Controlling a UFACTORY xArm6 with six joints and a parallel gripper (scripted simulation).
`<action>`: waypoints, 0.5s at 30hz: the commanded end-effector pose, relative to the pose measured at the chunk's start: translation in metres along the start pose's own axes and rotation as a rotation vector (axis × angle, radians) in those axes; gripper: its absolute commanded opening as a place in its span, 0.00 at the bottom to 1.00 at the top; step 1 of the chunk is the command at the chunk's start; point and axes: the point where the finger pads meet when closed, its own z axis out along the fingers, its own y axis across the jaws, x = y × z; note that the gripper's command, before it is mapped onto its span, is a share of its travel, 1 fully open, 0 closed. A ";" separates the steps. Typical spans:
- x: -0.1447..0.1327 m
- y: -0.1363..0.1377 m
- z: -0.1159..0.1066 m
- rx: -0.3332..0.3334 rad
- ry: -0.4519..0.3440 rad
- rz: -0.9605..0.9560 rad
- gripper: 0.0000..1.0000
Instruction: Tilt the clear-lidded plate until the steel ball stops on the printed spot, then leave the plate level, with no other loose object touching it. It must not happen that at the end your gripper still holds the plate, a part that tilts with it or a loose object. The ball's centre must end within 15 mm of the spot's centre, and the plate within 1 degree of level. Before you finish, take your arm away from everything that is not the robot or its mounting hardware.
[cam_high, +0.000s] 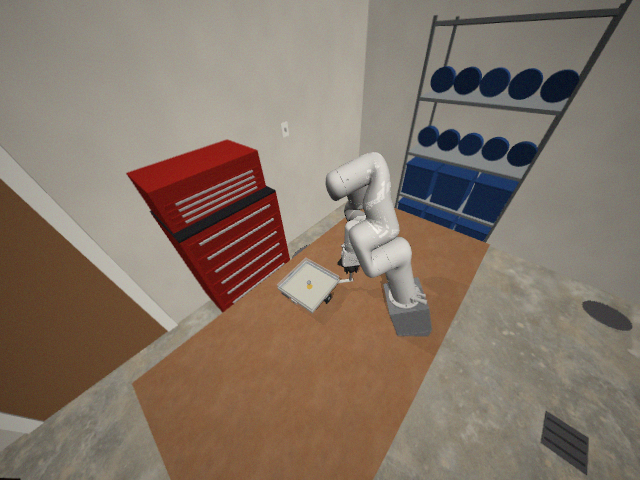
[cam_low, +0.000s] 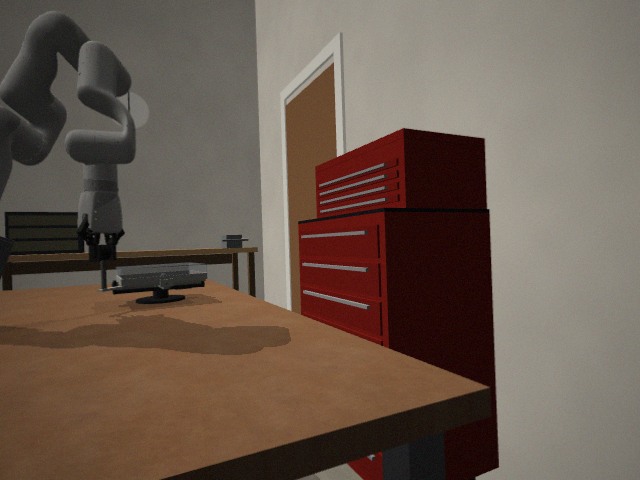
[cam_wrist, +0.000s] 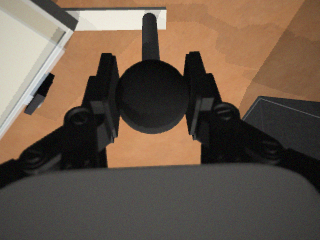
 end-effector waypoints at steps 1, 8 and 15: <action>0.001 -0.001 -0.002 0.001 0.002 -0.001 0.00; 0.001 -0.001 -0.002 0.001 0.002 -0.001 0.00; 0.005 -0.001 -0.001 0.001 0.002 -0.001 0.00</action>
